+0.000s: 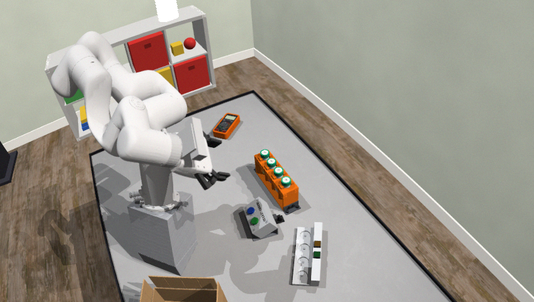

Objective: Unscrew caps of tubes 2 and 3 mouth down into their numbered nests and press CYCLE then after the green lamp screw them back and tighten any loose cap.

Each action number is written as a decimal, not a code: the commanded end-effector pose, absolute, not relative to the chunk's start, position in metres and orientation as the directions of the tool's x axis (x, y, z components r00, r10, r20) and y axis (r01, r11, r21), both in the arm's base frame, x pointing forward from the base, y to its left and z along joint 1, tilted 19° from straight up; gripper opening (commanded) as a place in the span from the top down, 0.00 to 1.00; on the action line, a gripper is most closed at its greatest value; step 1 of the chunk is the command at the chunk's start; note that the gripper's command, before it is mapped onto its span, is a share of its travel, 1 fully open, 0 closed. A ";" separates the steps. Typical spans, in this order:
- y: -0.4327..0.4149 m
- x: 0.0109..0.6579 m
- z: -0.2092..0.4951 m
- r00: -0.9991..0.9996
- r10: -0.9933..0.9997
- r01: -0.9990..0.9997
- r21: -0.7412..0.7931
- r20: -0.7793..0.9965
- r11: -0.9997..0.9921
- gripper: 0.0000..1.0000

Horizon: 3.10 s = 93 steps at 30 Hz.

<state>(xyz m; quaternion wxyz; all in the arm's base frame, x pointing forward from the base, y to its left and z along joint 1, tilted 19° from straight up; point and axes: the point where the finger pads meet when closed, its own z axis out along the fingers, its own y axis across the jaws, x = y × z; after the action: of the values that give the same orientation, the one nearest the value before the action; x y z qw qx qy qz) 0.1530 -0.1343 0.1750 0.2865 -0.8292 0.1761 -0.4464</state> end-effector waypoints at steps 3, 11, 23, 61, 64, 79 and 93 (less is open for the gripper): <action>-0.135 0.152 0.175 0.539 -0.547 -0.038 -0.631 0.640 -0.775 0.00; -0.135 0.152 0.175 0.539 -0.547 -0.038 -0.631 0.640 -0.775 0.00; -0.135 0.152 0.175 0.539 -0.547 -0.038 -0.631 0.640 -0.775 0.54; -0.167 0.155 0.160 0.581 -0.701 -0.269 -0.715 0.414 -0.645 0.54; -0.173 0.157 0.157 0.580 -0.733 -0.329 -0.721 0.354 -0.609 0.54; -0.202 0.183 0.140 0.523 -0.846 -0.589 -0.673 0.105 -0.448 0.54; -0.213 0.214 0.127 0.452 -0.892 -0.719 -0.597 -0.012 -0.356 0.54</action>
<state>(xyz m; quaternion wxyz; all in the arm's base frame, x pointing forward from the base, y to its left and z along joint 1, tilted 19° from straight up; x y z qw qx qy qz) 0.2014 -0.2071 0.1320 0.2779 -0.8126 0.4799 -0.1789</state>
